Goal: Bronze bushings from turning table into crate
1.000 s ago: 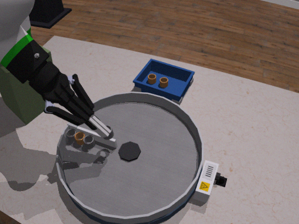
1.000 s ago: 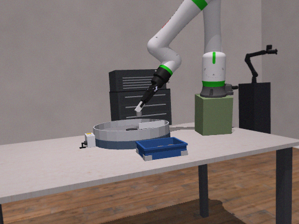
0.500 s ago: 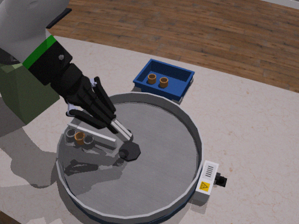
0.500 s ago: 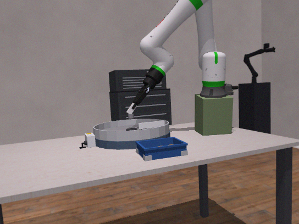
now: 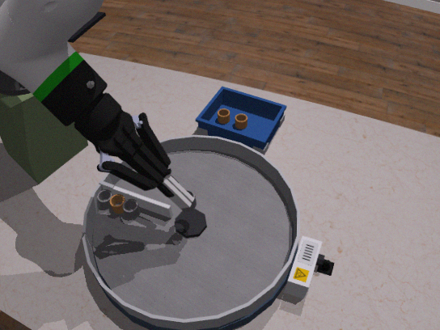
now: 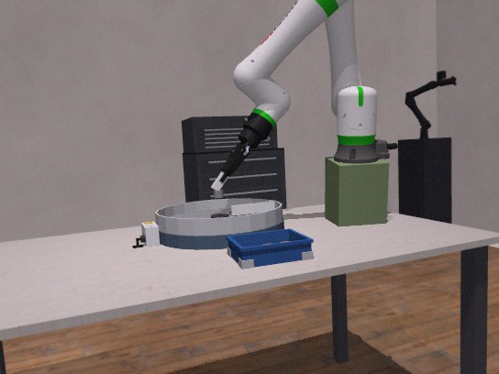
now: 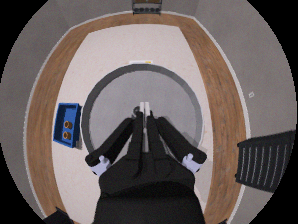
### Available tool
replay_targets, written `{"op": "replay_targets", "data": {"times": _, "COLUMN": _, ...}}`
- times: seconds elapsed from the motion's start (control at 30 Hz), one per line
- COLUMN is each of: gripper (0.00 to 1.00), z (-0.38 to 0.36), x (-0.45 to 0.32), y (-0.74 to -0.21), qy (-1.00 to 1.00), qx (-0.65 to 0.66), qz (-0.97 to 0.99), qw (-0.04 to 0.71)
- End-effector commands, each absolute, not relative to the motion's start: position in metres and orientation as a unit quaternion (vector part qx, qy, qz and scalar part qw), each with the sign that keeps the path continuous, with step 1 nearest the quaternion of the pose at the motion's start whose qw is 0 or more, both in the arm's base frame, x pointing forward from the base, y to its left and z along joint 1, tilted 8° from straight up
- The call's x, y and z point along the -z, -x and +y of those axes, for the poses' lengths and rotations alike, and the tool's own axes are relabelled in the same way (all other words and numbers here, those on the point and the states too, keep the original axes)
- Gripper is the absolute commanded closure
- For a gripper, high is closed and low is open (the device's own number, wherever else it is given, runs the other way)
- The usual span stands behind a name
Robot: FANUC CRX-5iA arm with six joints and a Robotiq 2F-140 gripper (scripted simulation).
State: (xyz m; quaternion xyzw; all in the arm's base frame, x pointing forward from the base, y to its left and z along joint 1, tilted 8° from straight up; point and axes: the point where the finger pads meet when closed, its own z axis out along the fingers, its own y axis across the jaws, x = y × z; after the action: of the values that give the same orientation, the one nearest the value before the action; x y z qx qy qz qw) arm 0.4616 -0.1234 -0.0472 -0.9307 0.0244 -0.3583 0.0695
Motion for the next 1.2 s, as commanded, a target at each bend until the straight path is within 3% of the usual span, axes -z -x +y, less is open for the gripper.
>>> {"op": "replay_targets", "data": {"times": 0.0, "gripper": 1.0, "z": -0.124, "x": 0.047, "y": -0.462, "qy": 0.931, "qx": 0.358, "qz": 0.024, "qw": 0.069}}
{"op": "replay_targets", "data": {"times": 1.17, "gripper": 1.0, "z": -0.12, "x": 0.073, "y": -0.463, "qy": 0.931, "qx": 0.358, "qz": 0.024, "qw": 0.069}}
